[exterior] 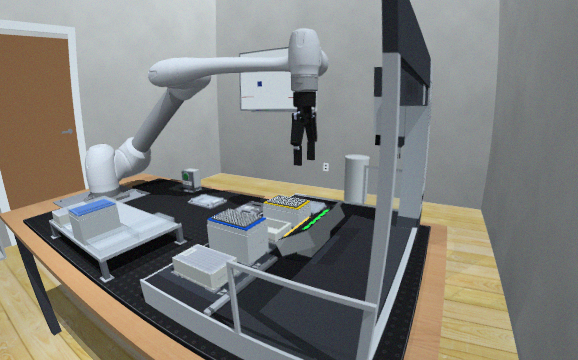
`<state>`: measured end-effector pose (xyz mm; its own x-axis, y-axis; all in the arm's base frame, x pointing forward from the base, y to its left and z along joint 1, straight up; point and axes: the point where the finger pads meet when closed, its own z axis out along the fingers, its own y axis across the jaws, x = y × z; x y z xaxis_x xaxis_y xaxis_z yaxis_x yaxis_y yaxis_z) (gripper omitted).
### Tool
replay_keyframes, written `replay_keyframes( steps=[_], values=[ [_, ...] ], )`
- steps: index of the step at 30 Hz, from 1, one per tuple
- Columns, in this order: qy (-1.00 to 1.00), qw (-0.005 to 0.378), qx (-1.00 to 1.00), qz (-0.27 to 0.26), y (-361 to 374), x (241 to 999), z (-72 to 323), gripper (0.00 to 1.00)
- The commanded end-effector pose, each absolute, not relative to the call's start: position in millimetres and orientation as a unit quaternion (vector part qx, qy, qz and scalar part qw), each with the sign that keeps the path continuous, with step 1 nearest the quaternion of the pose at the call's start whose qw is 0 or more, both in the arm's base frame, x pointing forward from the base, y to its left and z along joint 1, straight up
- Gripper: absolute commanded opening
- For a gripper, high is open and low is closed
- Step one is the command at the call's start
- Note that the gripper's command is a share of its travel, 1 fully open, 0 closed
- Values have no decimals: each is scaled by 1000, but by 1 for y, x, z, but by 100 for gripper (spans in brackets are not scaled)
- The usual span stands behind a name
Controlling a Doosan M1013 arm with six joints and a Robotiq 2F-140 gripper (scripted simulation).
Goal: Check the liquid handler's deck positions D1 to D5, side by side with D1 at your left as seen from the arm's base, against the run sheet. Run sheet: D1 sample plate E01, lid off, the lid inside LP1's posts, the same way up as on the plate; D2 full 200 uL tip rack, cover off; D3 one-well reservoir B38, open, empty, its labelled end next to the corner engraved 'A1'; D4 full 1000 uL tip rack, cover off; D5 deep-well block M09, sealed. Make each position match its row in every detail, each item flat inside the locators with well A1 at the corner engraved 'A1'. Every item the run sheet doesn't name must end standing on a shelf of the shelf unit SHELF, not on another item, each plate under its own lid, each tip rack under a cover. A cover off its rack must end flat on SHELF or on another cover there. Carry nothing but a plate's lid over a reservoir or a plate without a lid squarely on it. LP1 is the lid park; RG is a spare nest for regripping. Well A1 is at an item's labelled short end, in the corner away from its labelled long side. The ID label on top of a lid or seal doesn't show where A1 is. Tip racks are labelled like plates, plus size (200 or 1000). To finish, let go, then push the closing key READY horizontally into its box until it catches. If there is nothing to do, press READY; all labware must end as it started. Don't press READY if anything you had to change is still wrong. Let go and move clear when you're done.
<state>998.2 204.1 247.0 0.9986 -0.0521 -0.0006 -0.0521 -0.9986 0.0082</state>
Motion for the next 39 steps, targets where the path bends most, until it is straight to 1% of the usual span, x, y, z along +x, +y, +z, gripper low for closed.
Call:
replay_keyframes(
  steps=[1, 39],
  values=[
    [-26, 4, 1000, 0, 204, 998, 254, 66],
    [-26, 4, 1000, 0, 205, 998, 310, 66]
  ],
)
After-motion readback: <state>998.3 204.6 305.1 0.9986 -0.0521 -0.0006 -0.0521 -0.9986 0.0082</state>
